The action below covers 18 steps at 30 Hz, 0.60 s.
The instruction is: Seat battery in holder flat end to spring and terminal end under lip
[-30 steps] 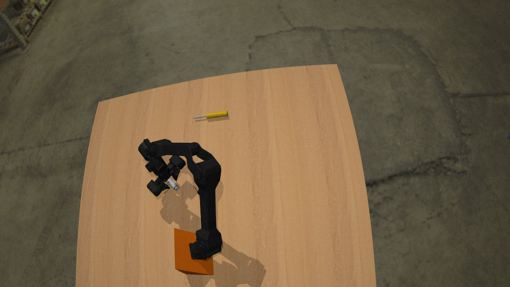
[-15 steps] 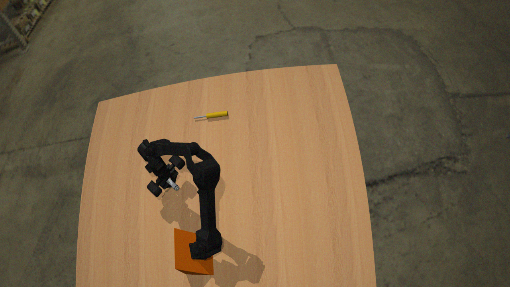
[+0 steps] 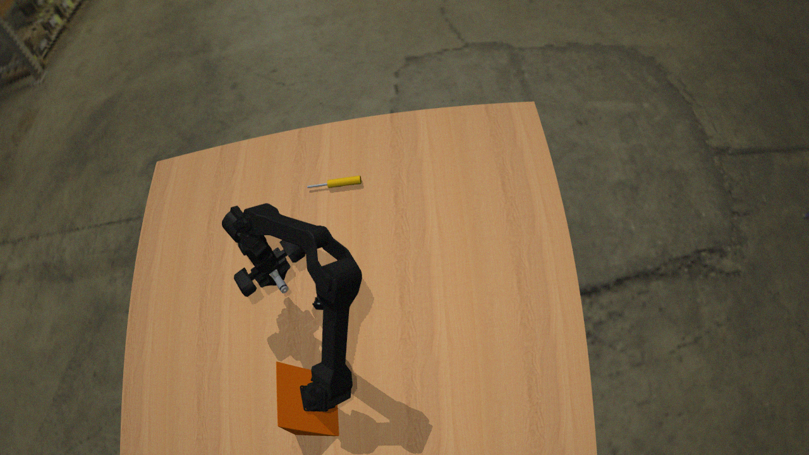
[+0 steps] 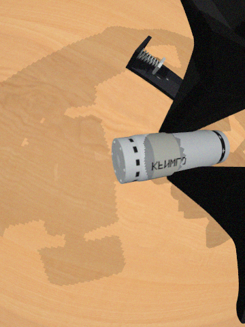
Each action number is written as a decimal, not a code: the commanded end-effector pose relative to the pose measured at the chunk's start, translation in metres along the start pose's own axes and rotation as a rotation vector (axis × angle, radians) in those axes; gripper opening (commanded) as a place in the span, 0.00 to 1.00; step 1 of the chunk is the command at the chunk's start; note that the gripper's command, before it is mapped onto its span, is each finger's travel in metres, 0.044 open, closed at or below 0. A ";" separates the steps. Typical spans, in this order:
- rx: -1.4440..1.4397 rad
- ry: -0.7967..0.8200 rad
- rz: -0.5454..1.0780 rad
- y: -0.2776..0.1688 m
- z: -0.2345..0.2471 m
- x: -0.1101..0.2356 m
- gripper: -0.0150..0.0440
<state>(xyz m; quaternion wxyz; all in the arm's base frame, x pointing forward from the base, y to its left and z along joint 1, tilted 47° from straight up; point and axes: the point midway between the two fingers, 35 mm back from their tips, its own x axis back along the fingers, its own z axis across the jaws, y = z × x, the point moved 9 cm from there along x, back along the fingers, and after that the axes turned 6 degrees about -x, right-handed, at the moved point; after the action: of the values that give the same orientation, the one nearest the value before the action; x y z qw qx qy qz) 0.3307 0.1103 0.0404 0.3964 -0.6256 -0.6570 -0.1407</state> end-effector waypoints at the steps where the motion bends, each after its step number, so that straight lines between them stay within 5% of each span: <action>1: -0.187 -0.004 -0.005 -0.013 -0.027 0.008 0.38; 10: -0.655 -0.001 -0.007 -0.052 -0.083 0.018 0.38; 18: -0.689 0.009 0.026 -0.052 -0.089 0.013 0.38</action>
<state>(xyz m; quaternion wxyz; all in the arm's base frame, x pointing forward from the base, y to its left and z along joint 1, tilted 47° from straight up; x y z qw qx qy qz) 0.3139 0.0546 0.1253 0.1672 -0.7199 -0.5730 -0.3541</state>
